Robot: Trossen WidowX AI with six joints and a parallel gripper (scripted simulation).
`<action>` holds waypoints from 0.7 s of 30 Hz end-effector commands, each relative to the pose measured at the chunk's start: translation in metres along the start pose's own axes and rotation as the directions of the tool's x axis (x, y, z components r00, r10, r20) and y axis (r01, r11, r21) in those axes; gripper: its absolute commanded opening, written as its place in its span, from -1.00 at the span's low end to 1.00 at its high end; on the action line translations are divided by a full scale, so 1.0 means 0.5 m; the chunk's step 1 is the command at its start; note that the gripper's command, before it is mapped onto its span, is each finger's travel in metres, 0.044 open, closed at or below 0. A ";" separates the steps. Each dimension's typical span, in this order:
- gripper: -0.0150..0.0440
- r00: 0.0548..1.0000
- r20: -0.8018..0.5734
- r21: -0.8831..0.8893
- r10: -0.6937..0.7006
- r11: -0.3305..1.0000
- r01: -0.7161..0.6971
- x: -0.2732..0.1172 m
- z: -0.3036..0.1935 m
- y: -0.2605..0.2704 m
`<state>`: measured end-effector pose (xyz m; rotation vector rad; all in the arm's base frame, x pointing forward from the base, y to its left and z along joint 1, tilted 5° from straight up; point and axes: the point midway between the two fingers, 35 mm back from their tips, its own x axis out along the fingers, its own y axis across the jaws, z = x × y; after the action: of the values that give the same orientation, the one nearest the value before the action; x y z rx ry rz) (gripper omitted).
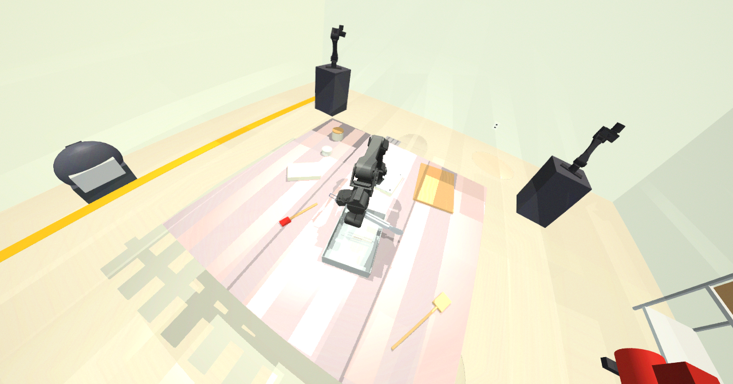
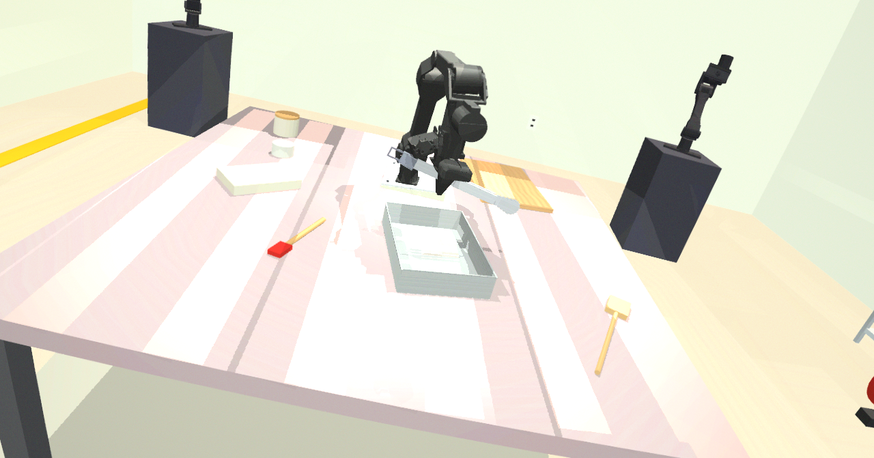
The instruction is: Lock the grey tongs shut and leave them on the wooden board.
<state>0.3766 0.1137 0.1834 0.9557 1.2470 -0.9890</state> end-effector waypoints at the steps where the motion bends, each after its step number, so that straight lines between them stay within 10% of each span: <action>1: -1.00 1.000 -0.006 -0.046 0.006 0.999 -0.006 -0.002 -0.053 0.000; 21: -1.00 1.000 -0.024 -0.274 -0.001 0.962 -0.006 -0.006 -0.322 -0.061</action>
<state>0.3159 0.2380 0.1740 0.7795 1.3415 -0.8091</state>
